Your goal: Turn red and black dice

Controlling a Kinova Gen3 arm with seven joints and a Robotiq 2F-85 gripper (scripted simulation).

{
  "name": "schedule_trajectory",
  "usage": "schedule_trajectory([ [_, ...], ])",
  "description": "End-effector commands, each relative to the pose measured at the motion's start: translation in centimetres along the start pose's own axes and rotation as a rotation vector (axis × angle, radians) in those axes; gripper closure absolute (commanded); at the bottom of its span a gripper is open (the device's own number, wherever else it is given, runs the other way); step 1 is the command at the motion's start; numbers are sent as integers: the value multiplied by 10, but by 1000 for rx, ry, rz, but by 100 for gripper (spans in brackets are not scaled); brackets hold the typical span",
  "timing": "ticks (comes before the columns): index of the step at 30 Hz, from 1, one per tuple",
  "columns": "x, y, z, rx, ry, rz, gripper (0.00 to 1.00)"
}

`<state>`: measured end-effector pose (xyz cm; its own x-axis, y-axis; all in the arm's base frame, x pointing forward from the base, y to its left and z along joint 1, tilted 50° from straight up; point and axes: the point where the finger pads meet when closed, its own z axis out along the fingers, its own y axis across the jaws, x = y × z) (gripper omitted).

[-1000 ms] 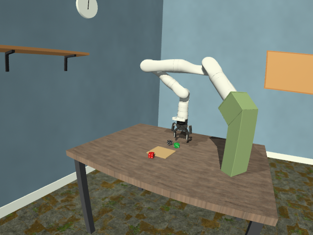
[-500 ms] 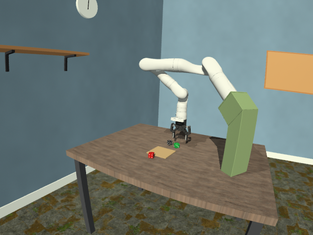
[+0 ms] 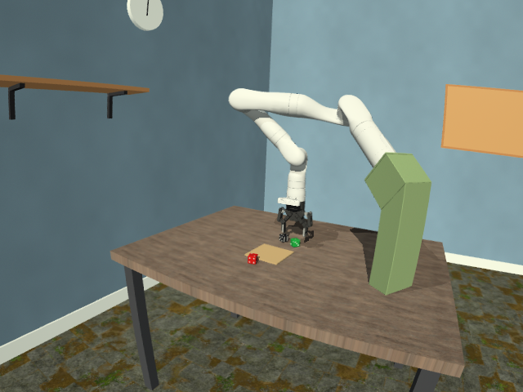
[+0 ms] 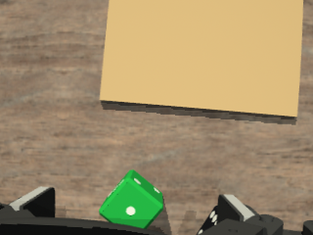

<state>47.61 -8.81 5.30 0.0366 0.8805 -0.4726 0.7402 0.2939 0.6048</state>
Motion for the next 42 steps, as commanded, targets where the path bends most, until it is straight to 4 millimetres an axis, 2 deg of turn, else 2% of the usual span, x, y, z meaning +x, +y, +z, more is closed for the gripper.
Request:
schedule_trajectory([
  [1, 25, 9, -2, -14, 21, -24, 0],
  [8, 64, 19, -3, -14, 21, -24, 0],
  [10, 64, 19, -3, -14, 21, -24, 0],
  [25, 140, 38, -5, -14, 21, -24, 0],
  [27, 140, 38, -5, -14, 21, -24, 0],
  [34, 163, 44, -6, -14, 21, -24, 0],
  [42, 176, 47, -6, -14, 21, -24, 0],
])
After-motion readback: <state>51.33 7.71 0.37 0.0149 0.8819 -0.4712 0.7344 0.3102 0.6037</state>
